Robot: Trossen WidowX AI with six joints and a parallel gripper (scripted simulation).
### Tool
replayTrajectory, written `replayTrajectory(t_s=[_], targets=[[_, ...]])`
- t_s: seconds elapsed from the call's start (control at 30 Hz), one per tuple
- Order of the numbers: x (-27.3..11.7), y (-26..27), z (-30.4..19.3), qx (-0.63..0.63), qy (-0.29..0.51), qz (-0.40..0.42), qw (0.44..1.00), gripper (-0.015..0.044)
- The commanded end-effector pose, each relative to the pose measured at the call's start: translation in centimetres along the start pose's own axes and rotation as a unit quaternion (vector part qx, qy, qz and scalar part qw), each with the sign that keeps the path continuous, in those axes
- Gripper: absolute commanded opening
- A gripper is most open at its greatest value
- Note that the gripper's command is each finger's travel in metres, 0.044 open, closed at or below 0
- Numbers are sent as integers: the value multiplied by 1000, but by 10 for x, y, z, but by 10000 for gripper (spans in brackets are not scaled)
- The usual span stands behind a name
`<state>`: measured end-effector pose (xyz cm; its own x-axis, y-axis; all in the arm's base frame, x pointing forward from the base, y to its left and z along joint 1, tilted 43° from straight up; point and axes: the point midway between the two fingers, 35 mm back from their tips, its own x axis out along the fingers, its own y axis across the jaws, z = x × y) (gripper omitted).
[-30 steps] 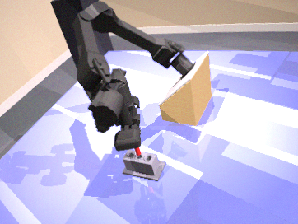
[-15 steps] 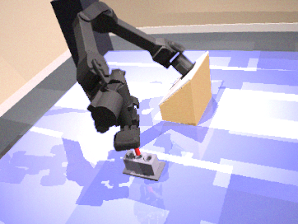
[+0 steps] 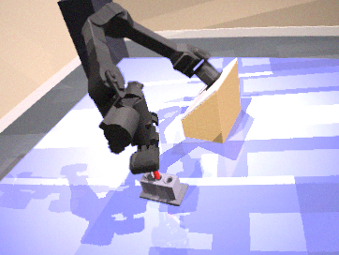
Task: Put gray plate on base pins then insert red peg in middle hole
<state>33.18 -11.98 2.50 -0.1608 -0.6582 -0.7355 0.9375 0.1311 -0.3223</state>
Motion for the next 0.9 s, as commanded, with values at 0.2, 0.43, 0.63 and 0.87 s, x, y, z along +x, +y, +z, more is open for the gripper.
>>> replayTrajectory(t_s=[0.2, 0.43, 0.63, 0.87], targets=[[7, -2, 0, -2, -1, -2, 1000, 0], [6, -2, 0, -1, 0, -2, 1000, 0], [6, -2, -1, -1, 0, -2, 1000, 0], [9, -3, -2, -1, 0, -2, 1000, 0]])
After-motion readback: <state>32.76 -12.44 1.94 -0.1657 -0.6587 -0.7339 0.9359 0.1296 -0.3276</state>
